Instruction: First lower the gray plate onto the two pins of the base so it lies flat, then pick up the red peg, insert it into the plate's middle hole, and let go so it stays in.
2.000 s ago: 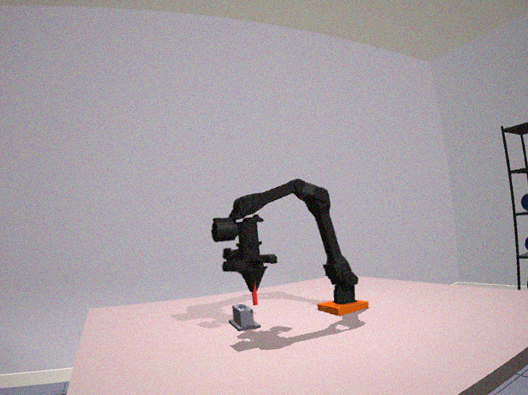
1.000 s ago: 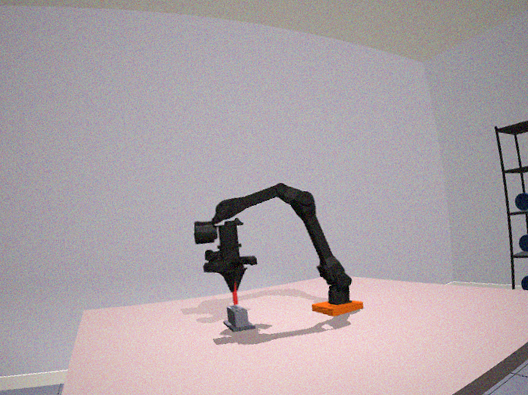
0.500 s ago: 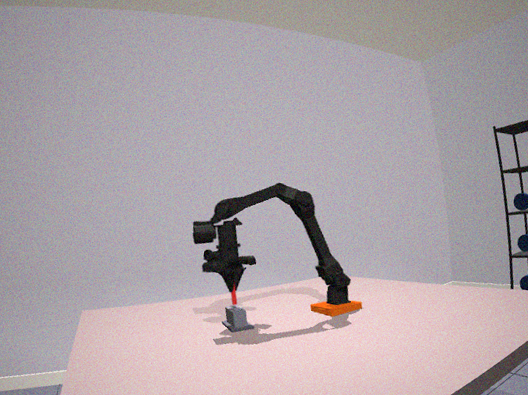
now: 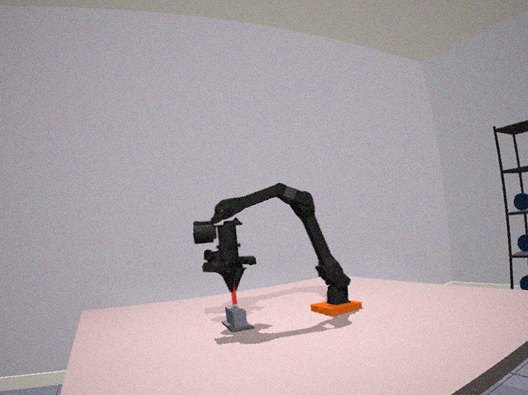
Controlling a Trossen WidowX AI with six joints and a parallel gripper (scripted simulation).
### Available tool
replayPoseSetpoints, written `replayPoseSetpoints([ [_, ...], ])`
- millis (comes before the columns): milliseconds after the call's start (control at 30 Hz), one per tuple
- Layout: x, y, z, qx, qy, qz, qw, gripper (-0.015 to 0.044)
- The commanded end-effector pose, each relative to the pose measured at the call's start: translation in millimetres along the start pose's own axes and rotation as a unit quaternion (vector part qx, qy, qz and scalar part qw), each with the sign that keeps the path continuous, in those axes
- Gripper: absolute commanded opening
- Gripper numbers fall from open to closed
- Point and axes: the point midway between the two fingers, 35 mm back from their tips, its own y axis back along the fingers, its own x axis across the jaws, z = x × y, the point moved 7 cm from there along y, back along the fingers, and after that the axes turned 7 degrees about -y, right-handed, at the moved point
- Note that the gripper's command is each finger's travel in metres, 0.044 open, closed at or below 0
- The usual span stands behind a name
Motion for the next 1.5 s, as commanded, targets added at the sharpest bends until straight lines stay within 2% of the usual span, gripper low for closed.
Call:
replayPoseSetpoints([
  [0,0.0,0.0,0.0,0.0,0.0,0.0,1.0,0.0],
  [600,-0.9,-17.0,1.9,-0.002,0.002,0.0,1.0,0.0],
  [1467,-2.2,-16.8,1.4,-0.001,0.0,0.002,1.0,0.0],
])
